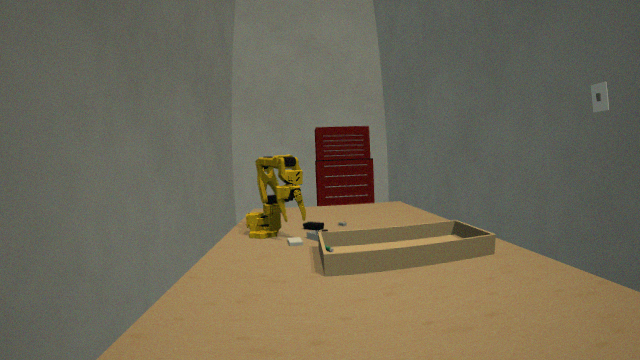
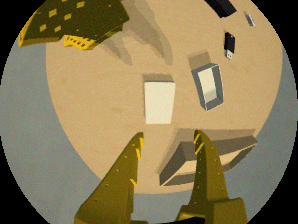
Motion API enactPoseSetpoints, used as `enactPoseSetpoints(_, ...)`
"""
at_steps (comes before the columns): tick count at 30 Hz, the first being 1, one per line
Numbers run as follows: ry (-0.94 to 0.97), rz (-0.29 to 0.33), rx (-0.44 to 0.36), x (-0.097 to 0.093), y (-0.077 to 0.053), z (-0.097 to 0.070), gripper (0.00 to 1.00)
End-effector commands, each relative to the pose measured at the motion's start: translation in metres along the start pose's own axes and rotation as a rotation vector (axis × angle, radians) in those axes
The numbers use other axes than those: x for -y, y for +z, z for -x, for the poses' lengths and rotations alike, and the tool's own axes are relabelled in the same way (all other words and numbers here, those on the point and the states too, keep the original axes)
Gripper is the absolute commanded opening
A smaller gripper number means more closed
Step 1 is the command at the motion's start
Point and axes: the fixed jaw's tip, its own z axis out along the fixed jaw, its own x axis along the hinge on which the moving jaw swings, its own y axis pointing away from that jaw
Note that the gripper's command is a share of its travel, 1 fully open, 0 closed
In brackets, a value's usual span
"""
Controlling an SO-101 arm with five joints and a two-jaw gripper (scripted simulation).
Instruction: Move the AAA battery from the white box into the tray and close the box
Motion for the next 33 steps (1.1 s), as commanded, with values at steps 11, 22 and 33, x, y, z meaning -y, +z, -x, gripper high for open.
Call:
enactPoseSetpoints(11, -0.004, -0.017, -0.035, 0.0000, -0.0039, -0.0026, 0.28)
enactPoseSetpoints(22, -0.004, -0.017, -0.035, 0.0000, -0.0039, -0.0026, 0.28)
enactPoseSetpoints(33, -0.004, -0.017, -0.035, -0.0035, -0.0028, -0.0047, 0.28)
